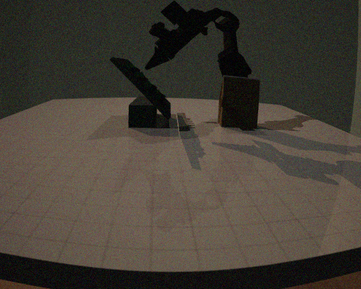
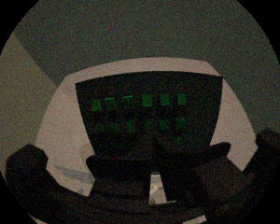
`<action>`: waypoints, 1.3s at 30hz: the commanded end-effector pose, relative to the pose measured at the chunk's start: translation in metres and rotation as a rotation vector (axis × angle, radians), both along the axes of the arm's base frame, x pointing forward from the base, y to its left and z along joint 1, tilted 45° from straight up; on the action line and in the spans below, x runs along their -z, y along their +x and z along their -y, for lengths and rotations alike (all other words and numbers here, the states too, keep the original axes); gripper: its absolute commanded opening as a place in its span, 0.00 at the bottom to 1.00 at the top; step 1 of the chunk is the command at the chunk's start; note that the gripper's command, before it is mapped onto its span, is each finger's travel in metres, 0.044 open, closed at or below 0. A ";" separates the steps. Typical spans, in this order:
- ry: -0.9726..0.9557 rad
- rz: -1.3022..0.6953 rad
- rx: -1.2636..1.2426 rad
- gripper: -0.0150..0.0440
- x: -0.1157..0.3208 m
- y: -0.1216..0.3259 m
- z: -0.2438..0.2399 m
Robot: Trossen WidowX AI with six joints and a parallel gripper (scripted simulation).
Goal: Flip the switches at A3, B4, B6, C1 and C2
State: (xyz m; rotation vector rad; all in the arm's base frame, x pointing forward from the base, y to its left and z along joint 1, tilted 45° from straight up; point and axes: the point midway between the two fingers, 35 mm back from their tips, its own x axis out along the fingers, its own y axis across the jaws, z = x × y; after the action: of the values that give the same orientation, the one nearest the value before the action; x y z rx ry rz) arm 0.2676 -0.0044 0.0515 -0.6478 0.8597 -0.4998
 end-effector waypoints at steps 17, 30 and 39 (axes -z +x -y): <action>-0.001 -0.010 -0.002 0.25 0.011 0.009 0.011; -0.001 -0.010 -0.002 0.25 0.011 0.009 0.011; -0.001 -0.010 -0.002 0.25 0.011 0.009 0.011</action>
State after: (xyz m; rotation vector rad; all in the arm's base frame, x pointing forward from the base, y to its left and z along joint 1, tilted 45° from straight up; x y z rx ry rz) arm 0.2767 -0.0157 0.0413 -0.6511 0.8647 -0.5009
